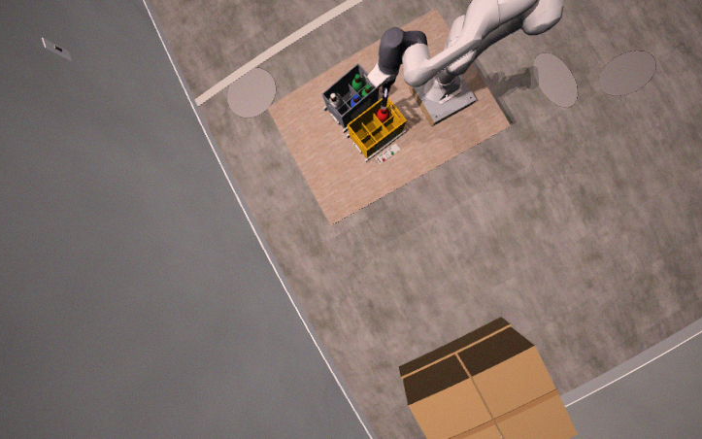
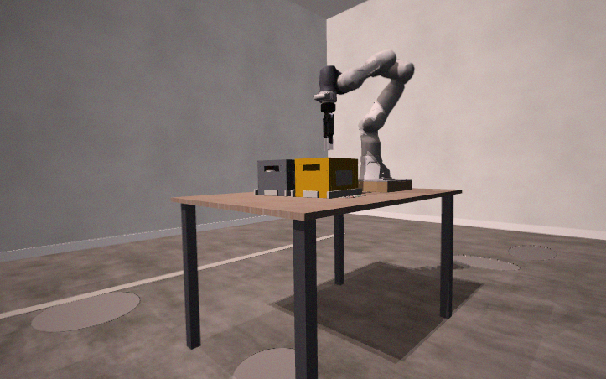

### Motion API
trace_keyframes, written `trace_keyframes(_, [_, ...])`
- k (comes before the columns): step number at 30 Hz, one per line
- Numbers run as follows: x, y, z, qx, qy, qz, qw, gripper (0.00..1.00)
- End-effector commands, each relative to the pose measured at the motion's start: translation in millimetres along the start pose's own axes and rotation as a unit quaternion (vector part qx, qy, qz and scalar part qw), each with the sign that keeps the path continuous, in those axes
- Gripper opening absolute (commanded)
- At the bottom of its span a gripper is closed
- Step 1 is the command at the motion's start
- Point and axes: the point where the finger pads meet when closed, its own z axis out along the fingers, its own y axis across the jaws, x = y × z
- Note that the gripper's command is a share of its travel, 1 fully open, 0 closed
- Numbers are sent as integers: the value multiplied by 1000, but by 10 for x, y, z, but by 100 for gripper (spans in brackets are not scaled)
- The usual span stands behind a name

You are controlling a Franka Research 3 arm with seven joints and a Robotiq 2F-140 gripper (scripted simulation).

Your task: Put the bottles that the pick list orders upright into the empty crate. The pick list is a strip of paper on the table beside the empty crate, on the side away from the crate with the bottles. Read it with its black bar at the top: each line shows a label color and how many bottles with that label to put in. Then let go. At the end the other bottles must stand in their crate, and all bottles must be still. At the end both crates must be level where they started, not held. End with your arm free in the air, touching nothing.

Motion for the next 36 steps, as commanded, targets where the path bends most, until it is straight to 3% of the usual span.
trace_keyframes(1, [-1, -1, -13, -1, 0, -2, 1000, 38])
trace_keyframes(23, [-8, 54, -13, -1, 0, -2, 1000, 38])
trace_keyframes(34, [532, 156, -14, -1, 0, -2, 1000, 38])
trace_keyframes(36, [532, 156, -14, -1, 0, -2, 1000, 38])
